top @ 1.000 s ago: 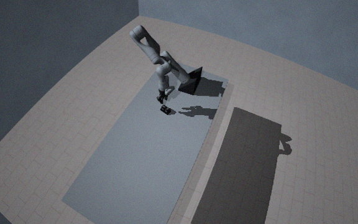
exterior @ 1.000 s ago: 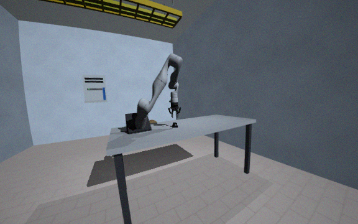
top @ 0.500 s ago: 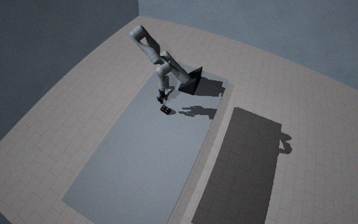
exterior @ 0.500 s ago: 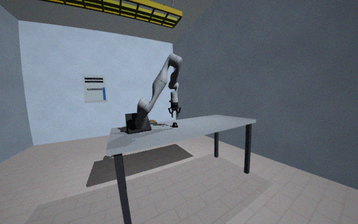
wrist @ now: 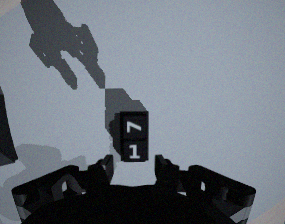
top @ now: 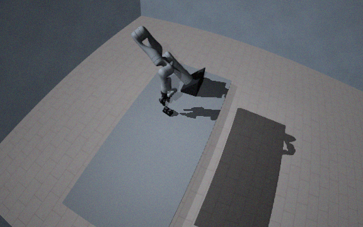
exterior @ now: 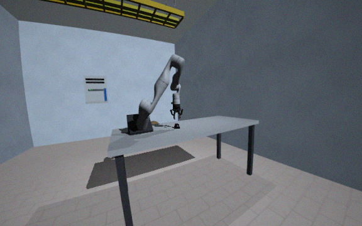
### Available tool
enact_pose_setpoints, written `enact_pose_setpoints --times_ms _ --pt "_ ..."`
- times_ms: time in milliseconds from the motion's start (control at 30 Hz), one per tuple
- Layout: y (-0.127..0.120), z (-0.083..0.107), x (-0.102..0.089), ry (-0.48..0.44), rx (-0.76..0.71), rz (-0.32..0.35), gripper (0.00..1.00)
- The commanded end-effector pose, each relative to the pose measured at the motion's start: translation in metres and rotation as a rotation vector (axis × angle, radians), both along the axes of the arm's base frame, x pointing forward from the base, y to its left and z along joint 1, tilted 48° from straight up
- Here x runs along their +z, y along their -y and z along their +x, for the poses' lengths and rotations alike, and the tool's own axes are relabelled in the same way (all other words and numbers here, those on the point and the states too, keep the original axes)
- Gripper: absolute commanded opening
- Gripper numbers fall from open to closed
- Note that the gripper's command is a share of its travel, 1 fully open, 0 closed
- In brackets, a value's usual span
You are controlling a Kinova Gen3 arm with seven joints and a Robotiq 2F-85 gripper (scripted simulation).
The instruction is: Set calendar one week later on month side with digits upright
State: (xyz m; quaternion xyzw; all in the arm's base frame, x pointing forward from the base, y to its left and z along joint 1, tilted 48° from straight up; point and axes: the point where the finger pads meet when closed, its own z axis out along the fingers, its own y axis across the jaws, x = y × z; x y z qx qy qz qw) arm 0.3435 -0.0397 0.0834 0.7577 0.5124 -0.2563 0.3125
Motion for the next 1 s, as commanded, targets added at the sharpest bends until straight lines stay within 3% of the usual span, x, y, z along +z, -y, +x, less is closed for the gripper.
enact_pose_setpoints --times_ms 0,967 --pt "0.001 -0.001 -0.001 -0.001 0.0 -0.001 0.48" --pt "0.029 -0.003 -0.027 -0.001 0.0 -0.001 0.48"
